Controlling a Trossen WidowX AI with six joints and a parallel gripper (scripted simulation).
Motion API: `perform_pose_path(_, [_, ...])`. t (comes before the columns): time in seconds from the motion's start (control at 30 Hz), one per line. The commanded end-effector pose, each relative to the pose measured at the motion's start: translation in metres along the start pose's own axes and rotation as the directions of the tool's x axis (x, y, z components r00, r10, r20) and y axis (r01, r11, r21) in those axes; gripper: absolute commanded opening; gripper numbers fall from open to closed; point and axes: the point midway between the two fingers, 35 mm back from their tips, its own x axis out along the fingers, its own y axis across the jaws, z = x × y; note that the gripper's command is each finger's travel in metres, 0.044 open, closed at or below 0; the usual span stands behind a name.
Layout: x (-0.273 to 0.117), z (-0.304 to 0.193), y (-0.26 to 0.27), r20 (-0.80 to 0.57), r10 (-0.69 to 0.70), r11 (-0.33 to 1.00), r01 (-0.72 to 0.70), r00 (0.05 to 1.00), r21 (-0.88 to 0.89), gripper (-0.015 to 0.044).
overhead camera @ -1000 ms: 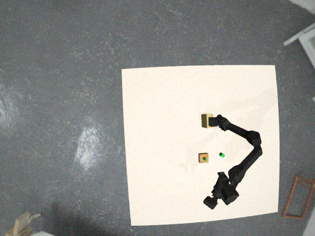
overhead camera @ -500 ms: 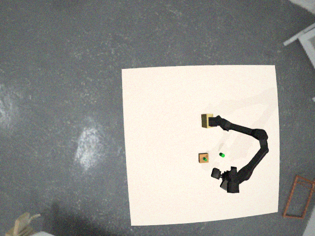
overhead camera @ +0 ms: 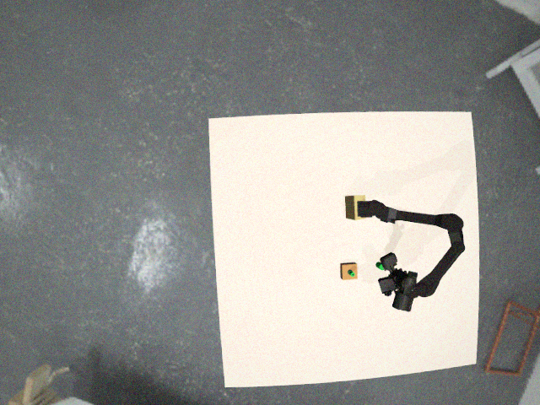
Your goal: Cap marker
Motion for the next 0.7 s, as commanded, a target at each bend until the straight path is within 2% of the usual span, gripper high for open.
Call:
perform_pose_path(0.0, [0.007,-0.003,-0.002,0.004,-0.005,1.000,0.005,1.000,0.017,0.0247])
perform_pose_path(0.1, [0.032,-0.004,-0.002,0.003,-0.004,1.000,0.004,1.000,0.016,0.0247])
perform_pose_path(0.67, [0.063,-0.004,-0.001,0.003,-0.003,1.000,0.003,1.000,0.016,0.0247])
